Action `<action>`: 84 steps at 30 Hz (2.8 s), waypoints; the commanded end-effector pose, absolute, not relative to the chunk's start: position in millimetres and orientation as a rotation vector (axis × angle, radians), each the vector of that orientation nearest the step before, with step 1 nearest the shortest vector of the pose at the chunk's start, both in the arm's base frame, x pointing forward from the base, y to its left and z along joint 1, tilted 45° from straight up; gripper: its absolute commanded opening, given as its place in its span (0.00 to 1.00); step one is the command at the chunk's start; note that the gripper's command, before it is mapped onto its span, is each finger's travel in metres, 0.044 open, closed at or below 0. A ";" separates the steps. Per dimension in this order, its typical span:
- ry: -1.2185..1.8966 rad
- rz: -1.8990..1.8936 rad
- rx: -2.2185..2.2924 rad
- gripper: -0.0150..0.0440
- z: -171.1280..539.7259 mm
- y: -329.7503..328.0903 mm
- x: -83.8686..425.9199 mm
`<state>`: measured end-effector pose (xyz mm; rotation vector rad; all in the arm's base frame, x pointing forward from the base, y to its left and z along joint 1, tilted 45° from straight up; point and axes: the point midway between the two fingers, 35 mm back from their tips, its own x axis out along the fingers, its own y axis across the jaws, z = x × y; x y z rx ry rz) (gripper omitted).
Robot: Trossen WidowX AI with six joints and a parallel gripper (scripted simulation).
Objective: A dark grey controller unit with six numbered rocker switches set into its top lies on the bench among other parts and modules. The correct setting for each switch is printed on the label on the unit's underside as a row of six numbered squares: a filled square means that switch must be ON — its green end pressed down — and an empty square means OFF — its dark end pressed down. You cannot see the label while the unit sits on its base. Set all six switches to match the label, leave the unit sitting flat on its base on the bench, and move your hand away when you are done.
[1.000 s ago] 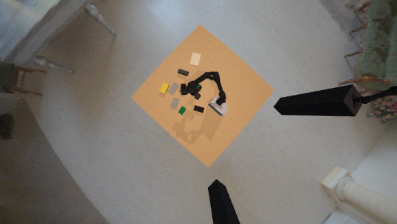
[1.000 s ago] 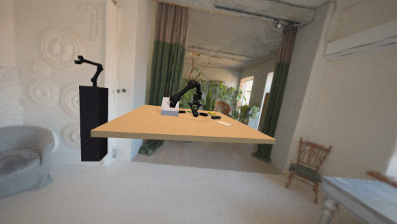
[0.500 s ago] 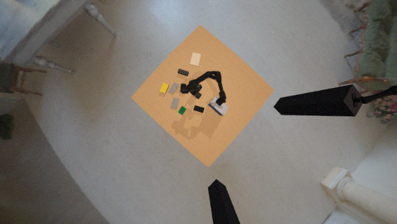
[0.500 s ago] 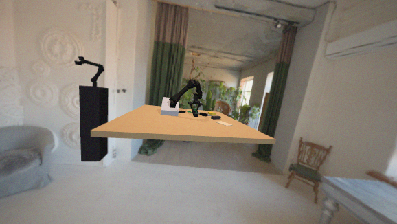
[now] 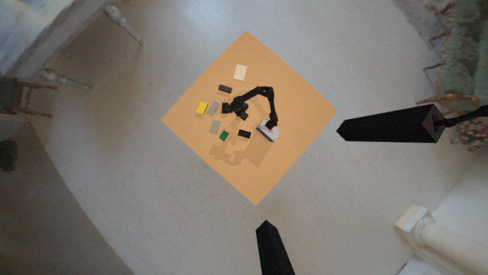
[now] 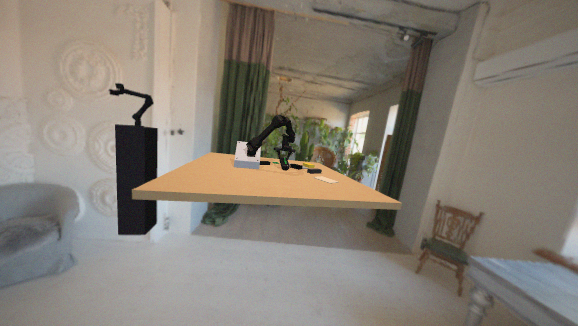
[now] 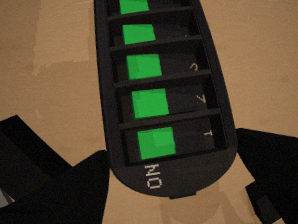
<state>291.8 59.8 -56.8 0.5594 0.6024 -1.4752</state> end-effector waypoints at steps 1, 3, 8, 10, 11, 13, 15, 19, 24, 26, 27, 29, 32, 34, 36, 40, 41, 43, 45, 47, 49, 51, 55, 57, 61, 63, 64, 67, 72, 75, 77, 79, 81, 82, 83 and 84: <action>0.609 -1.467 0.568 0.82 -49.8 60.2 292.9; 0.612 -1.466 0.571 0.82 -48.1 60.2 292.9; 0.620 -1.464 0.578 0.82 -44.0 59.9 293.0; 0.623 -1.463 0.581 0.82 -42.3 59.7 293.0; 0.625 -1.463 0.583 0.82 -41.5 59.6 293.1; 0.628 -1.462 0.586 0.82 -39.8 59.4 293.1; 0.631 -1.461 0.589 0.82 -38.3 59.2 293.1; 0.637 -1.460 0.595 0.82 -35.3 58.8 293.2; 0.644 -1.458 0.601 0.82 -31.9 58.3 293.3; 0.647 -1.457 0.604 0.82 -30.6 58.0 293.3; 0.648 -1.457 0.605 0.82 -29.9 57.9 293.3; 0.651 -1.456 0.608 0.82 -28.6 57.6 293.4; 0.654 -1.455 0.611 0.82 -26.8 57.2 293.1; 0.657 -1.454 0.614 0.82 -25.2 56.8 292.7; 0.660 -1.453 0.616 0.82 -23.6 56.5 292.6; 0.665 -1.452 0.622 0.82 -20.4 55.9 292.7; 0.667 -1.451 0.623 0.82 -19.6 55.7 292.7; 0.670 -1.451 0.626 0.82 -18.0 55.4 292.7; 0.672 -1.450 0.628 0.82 -16.3 55.0 292.8; 0.675 -1.449 0.631 0.82 -14.7 54.6 292.8; 0.678 -1.448 0.634 0.82 -13.1 54.2 292.9; 0.681 -1.447 0.637 0.82 -11.5 53.7 292.9; 0.688 -1.445 0.643 0.82 -8.3 52.8 293.0; 0.691 -1.444 0.646 0.82 -6.7 52.3 293.1; 0.698 -1.443 0.652 0.82 -3.5 51.2 293.2; 0.701 -1.442 0.656 0.82 -1.9 50.7 293.2; 0.702 -1.441 0.657 0.82 -1.1 50.4 293.2; 0.707 -1.440 0.662 0.82 1.3 49.5 293.3; 0.715 -1.437 0.669 0.82 5.2 47.9 293.4; 0.720 -1.436 0.674 0.82 7.5 46.9 293.5; 0.723 -1.435 0.677 0.82 9.1 46.2 293.6; 0.727 -1.434 0.680 0.82 10.6 45.5 293.6; 0.730 -1.433 0.683 0.82 12.2 44.8 293.7; 0.732 -1.432 0.685 0.82 12.9 44.5 293.7; 0.733 -1.432 0.687 0.82 13.7 44.1 293.7; 0.735 -1.431 0.688 0.82 14.5 43.7 293.8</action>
